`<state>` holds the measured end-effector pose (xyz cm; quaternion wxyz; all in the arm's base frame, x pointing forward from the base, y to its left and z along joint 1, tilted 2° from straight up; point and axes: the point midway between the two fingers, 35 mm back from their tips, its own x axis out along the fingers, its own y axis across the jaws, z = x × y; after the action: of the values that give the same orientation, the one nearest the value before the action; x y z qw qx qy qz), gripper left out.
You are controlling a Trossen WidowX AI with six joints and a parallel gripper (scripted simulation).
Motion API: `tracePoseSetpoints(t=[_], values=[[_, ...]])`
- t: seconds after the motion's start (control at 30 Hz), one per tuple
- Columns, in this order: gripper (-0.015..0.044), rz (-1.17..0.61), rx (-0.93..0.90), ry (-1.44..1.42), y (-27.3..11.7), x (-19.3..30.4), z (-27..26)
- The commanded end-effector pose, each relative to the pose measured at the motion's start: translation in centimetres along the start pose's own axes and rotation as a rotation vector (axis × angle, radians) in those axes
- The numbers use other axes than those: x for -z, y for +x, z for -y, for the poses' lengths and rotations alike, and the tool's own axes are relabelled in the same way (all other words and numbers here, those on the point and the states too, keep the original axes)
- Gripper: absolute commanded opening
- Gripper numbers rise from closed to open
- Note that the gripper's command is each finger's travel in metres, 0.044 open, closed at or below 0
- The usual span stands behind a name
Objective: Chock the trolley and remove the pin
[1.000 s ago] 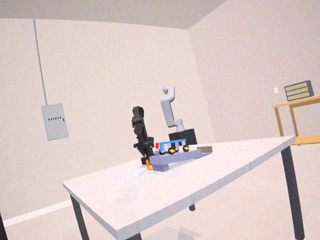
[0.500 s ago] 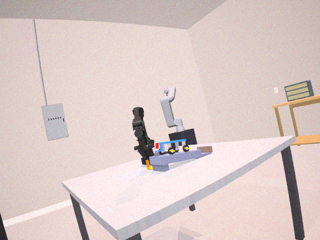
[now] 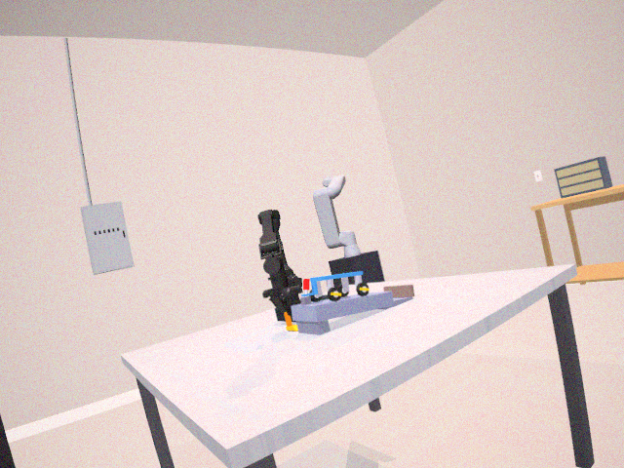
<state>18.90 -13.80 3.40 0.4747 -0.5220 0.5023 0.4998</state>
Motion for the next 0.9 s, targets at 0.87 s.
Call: tracePoseSetpoints(t=[0.87], values=[[0.0059,-0.001,0.001,0.0,2.4,0.0,0.0]])
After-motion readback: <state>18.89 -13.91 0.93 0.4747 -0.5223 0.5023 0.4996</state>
